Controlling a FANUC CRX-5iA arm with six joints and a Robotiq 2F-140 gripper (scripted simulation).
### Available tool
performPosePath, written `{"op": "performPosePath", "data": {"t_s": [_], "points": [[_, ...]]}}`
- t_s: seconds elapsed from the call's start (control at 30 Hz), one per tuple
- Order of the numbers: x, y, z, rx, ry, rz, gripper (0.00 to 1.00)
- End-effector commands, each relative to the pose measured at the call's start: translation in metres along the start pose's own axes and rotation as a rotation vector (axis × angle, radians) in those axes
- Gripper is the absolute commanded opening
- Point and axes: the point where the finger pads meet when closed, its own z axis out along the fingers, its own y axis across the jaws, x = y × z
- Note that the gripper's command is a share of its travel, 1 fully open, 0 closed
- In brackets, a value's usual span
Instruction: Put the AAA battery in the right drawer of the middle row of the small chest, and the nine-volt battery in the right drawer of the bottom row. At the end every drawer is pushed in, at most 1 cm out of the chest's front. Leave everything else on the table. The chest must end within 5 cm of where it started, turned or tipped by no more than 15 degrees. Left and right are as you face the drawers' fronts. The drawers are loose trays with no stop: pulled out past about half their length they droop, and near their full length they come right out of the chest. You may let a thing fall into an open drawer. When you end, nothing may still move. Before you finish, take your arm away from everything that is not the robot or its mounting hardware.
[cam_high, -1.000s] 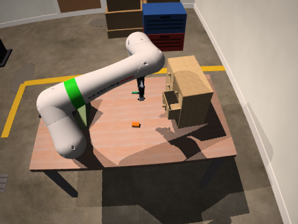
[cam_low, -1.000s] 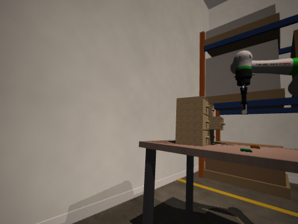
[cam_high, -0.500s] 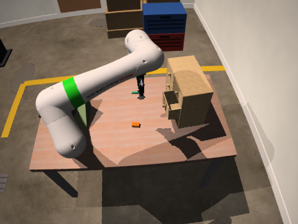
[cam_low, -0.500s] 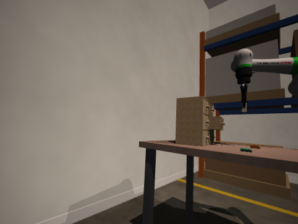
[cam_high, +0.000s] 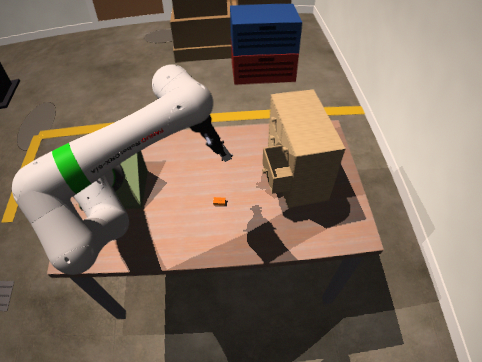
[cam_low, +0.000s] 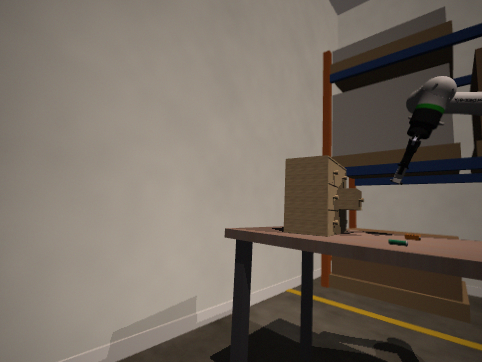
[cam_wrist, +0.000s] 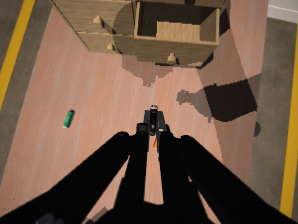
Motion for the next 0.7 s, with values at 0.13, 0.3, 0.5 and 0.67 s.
{"op": "performPosePath", "data": {"t_s": [0.13,0.3,0.5,0.67], "points": [[-0.0150,0.0088,0.0045,-0.007,0.412,0.004,0.03],[-0.0154,0.0083,0.0035,-0.007,0.583,0.002,0.03],[-0.0152,0.0083,0.0035,-0.009,0.785,0.010,0.03],[-0.0139,0.0084,0.0041,-0.012,0.831,0.016,0.03]]}}
